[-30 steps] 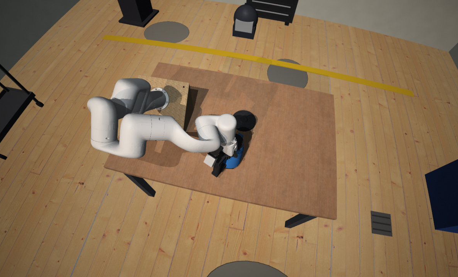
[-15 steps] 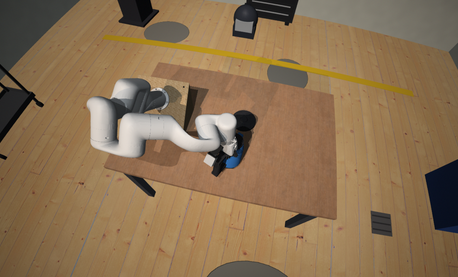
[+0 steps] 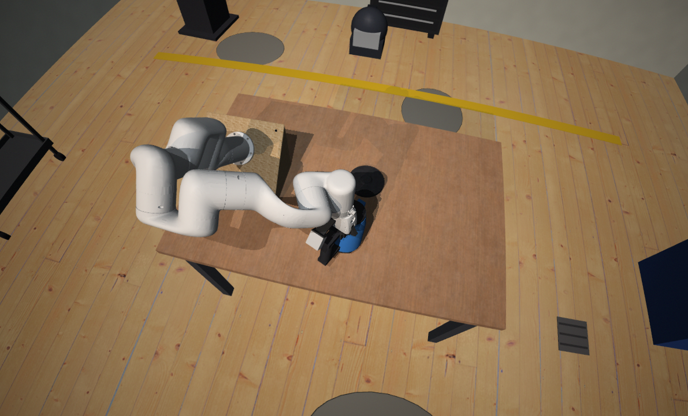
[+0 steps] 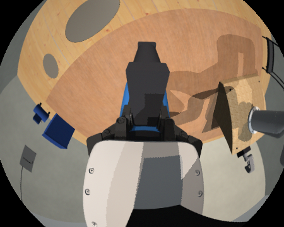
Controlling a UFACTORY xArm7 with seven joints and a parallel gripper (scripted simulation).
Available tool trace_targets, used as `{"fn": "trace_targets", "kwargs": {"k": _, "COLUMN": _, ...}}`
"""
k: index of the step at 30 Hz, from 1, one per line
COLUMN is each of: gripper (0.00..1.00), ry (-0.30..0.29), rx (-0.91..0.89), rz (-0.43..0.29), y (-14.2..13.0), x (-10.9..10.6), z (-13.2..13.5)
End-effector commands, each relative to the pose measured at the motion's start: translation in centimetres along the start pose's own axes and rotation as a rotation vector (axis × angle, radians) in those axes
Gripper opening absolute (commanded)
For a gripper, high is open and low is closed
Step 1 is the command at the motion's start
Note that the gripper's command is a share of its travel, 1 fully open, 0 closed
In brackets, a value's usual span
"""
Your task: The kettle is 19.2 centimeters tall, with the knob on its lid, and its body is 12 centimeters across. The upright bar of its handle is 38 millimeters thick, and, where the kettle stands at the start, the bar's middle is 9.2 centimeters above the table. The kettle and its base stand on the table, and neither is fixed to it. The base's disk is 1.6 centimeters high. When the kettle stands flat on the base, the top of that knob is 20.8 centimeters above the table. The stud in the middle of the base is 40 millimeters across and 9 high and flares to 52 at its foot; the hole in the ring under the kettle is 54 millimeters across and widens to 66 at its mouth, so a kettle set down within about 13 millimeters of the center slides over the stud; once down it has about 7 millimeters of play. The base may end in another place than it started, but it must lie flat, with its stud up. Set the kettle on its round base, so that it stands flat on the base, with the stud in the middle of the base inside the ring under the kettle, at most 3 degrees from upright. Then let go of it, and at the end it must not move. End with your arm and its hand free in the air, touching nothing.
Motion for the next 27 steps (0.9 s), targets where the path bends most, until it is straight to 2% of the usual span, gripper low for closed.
{"fn": "trace_targets", "kwargs": {"k": 1, "gripper": 0.0, "ry": 0.005, "rx": 0.0, "rz": -0.002, "y": -0.07, "x": -0.22, "z": -0.09}}
{"fn": "trace_targets", "kwargs": {"k": 17, "gripper": 0.0, "ry": 0.005, "rx": 0.0, "rz": -0.002, "y": -0.09, "x": -0.24, "z": -0.09}}
{"fn": "trace_targets", "kwargs": {"k": 27, "gripper": 0.0, "ry": 0.005, "rx": 0.0, "rz": -0.002, "y": -0.82, "x": -1.11, "z": -0.09}}
Point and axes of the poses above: the point where the finger pads meet when closed, its own x axis out along the fingers, its own z axis across the jaws, y = z × x, the point moved 7 cm from there along -x, back along the fingers, and after that the axes turned 2 degrees about x, right-handed, at the moved point
